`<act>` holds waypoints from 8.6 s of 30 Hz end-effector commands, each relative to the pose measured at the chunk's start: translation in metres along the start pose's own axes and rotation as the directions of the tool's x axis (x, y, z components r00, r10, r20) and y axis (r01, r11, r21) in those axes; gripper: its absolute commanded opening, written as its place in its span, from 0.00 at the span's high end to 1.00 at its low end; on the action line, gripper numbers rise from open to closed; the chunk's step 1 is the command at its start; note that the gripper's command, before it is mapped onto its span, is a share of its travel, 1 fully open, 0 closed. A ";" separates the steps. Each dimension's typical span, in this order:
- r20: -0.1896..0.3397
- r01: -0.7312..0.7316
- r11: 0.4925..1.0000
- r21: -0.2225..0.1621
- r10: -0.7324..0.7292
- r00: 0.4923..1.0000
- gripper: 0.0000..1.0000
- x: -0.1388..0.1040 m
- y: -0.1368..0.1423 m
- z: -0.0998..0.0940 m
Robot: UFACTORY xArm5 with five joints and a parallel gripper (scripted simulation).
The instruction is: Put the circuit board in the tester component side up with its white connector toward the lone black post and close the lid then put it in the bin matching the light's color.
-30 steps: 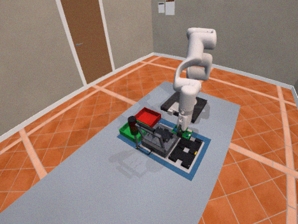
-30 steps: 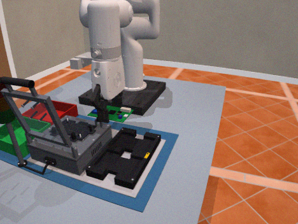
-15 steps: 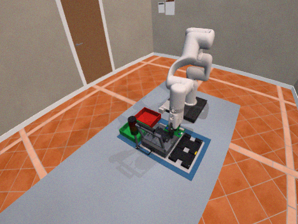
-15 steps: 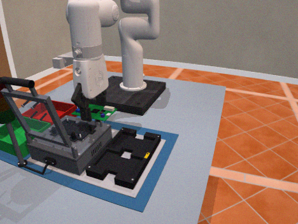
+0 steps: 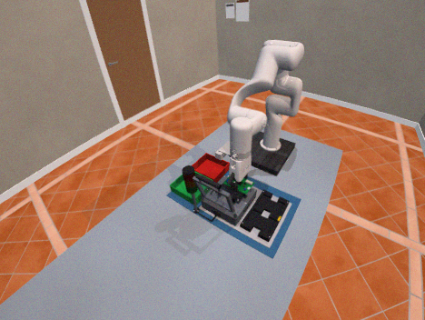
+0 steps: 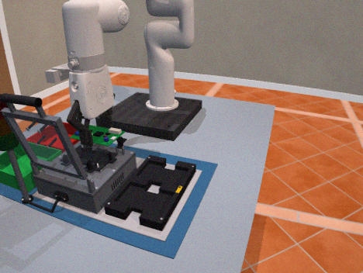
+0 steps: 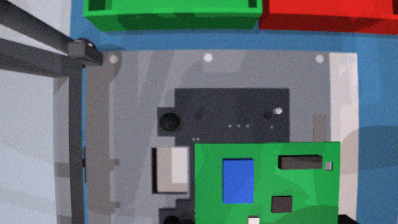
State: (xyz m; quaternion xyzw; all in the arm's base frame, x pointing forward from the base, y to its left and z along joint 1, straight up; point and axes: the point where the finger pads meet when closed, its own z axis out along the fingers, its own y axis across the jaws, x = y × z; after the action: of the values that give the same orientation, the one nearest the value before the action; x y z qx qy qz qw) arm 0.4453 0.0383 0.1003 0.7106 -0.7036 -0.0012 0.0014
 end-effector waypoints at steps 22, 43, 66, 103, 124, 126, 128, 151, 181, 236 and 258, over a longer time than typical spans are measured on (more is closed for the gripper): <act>0.000 0.000 1.000 0.004 0.000 1.000 0.21 0.028 -0.011 -0.003; 0.000 0.000 1.000 0.004 0.000 1.000 0.21 0.028 -0.011 -0.003; 0.000 0.000 1.000 0.004 0.000 1.000 0.21 0.028 -0.011 0.011; 0.000 0.000 1.000 0.004 0.000 1.000 0.21 0.028 -0.011 0.042; 0.000 0.000 1.000 0.004 0.000 1.000 0.21 0.028 -0.011 0.043; 0.000 0.000 1.000 0.004 0.000 1.000 0.21 0.028 -0.011 0.043; 0.000 0.000 1.000 0.004 0.000 1.000 0.21 0.028 -0.011 0.043; 0.000 0.000 1.000 0.004 0.000 1.000 0.21 0.028 -0.011 0.044; 0.000 0.000 1.000 0.004 0.000 1.000 0.21 0.028 -0.011 0.047; 0.000 0.000 1.000 0.004 0.000 1.000 0.21 0.028 -0.012 0.048; 0.000 0.000 1.000 0.004 0.000 1.000 0.21 0.028 -0.012 0.048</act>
State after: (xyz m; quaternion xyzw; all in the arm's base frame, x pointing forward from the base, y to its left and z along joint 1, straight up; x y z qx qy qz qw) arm 0.4561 0.0102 0.0507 0.7107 -0.7035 -0.0014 0.0015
